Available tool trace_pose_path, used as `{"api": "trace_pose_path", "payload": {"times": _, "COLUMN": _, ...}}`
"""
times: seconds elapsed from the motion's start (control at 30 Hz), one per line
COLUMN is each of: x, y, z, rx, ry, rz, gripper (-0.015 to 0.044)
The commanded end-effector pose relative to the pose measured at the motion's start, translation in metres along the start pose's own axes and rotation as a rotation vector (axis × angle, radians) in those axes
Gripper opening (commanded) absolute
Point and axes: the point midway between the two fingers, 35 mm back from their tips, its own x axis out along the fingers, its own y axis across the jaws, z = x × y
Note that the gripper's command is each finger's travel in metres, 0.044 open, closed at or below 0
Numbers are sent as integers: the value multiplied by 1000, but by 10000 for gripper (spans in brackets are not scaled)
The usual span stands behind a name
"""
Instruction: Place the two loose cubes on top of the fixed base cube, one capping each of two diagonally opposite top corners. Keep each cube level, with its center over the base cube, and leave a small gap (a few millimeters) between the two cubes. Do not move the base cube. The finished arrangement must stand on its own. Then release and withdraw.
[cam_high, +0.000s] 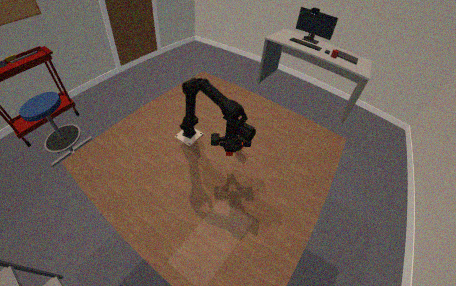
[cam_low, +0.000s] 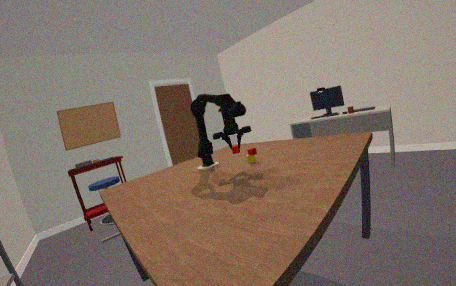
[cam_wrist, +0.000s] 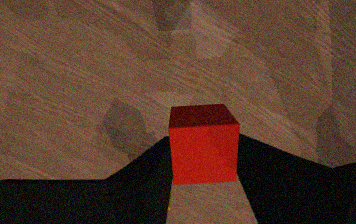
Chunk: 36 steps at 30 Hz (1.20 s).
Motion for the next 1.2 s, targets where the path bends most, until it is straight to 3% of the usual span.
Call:
{"api": "trace_pose_path", "payload": {"times": 0.0, "x": -15, "y": -2, "z": -1, "rx": 3, "ry": -1, "rz": -1, "gripper": 105}}
{"api": "trace_pose_path", "payload": {"times": 0.23, "x": -26, "y": -2, "z": -4, "rx": -15, "ry": -1, "rz": -1, "gripper": 105}}
{"api": "trace_pose_path", "payload": {"times": 1.17, "x": -21, "y": 30, "z": -87, "rx": -768, "ry": 5, "rz": 4, "gripper": 105}}
